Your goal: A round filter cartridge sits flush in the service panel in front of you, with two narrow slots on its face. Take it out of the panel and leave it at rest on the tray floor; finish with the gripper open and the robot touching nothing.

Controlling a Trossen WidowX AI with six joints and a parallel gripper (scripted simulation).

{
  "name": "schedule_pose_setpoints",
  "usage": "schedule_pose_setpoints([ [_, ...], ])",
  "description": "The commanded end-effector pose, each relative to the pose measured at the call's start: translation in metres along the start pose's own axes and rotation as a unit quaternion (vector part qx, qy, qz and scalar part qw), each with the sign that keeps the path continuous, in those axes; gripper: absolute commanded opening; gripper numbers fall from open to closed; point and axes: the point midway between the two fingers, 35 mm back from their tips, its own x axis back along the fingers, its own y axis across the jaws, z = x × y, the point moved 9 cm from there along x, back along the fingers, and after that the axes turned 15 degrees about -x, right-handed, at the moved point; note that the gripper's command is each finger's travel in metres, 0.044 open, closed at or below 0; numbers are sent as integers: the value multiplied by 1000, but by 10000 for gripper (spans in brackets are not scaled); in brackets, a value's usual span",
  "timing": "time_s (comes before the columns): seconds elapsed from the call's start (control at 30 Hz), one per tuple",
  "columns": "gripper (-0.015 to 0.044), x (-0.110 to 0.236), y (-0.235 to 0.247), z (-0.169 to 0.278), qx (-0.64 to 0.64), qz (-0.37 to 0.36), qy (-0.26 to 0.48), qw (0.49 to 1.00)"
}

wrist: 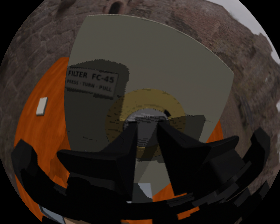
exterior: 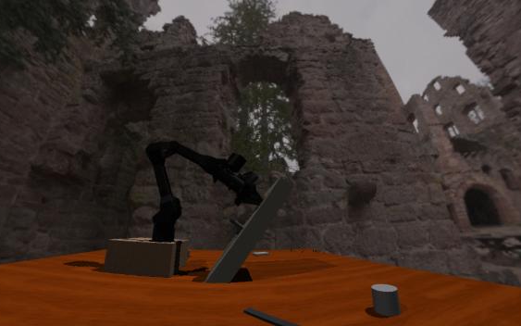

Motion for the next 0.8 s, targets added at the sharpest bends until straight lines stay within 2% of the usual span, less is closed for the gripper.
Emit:
schedule_pose_setpoints([
  [0.0,0,-4,0,1,74,1,2,997],
  [0.37,0,-3,0,1,263,1,2,965],
  [0.77,0,-3,0,1,452,1,2,892],
])
